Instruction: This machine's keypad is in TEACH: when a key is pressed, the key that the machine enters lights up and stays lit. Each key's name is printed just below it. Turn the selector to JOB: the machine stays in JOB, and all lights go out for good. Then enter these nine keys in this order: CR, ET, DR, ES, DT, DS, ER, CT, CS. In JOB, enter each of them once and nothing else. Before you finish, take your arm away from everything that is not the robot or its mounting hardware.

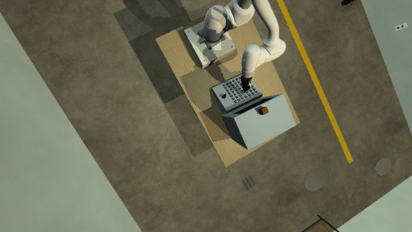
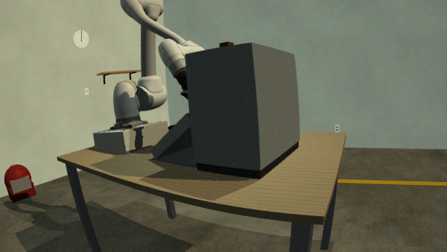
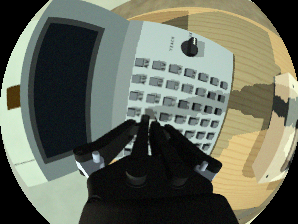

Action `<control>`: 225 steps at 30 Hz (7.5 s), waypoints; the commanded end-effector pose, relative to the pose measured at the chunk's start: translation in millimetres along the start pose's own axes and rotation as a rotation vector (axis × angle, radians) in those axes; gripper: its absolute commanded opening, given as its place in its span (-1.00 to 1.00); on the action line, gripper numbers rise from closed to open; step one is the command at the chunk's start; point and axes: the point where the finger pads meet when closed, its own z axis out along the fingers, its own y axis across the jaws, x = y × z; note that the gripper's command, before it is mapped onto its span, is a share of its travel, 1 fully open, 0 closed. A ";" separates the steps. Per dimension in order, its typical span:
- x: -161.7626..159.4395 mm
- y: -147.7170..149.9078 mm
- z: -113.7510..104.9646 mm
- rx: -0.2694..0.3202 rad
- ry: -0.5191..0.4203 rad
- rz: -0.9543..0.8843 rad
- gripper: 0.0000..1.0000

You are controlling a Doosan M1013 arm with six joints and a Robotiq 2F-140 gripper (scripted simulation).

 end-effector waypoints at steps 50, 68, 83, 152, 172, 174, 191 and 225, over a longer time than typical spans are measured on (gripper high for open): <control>0.0 0.0 -15.0 0.000 0.000 0.000 -1.00; 0.0 0.0 -35.0 0.000 0.000 0.000 -1.00; 52.6 52.6 -35.1 0.000 0.000 0.000 -1.00; 67.9 67.9 -7.5 0.000 0.000 0.000 -1.00; 67.9 67.9 0.8 0.000 0.000 0.000 -1.00; 68.0 68.0 1.1 0.000 0.000 0.000 -1.00; 68.0 68.0 1.4 0.000 0.000 0.000 -1.00; 67.9 67.9 -18.8 0.000 0.000 0.000 -1.00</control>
